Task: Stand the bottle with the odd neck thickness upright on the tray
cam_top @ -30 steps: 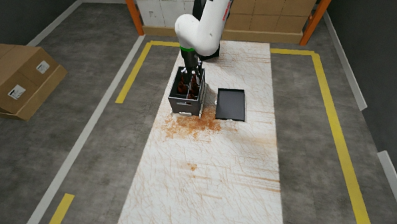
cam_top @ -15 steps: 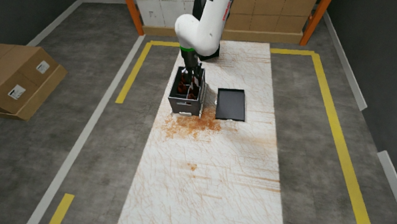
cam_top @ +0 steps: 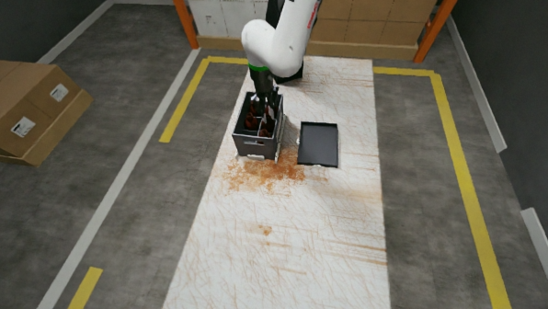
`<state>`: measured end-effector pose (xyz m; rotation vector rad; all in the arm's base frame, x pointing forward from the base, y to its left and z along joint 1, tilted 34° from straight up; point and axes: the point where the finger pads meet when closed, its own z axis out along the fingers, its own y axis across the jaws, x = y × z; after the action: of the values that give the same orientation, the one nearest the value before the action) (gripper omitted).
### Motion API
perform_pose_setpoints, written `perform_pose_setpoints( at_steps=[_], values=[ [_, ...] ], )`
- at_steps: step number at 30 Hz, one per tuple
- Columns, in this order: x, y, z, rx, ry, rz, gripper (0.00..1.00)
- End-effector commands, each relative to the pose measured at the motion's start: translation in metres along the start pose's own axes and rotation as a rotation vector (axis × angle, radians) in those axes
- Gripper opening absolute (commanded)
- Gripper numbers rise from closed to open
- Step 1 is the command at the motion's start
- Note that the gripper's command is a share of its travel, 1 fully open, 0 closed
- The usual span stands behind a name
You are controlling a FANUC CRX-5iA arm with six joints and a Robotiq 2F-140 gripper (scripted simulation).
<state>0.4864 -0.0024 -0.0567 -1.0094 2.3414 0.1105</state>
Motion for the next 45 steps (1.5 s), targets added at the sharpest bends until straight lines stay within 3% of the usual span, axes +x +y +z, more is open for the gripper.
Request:
perform_pose_setpoints(
  at_steps=[1,44,45],
  values=[
    [-0.0002,-0.0004,-0.0003,0.001,0.0,0.0,0.1],
    [-0.0002,-0.0004,-0.0003,0.001,0.0,0.0,0.1],
    [-0.0002,-0.0004,-0.0003,0.001,0.0,0.0,0.44]
  ],
)
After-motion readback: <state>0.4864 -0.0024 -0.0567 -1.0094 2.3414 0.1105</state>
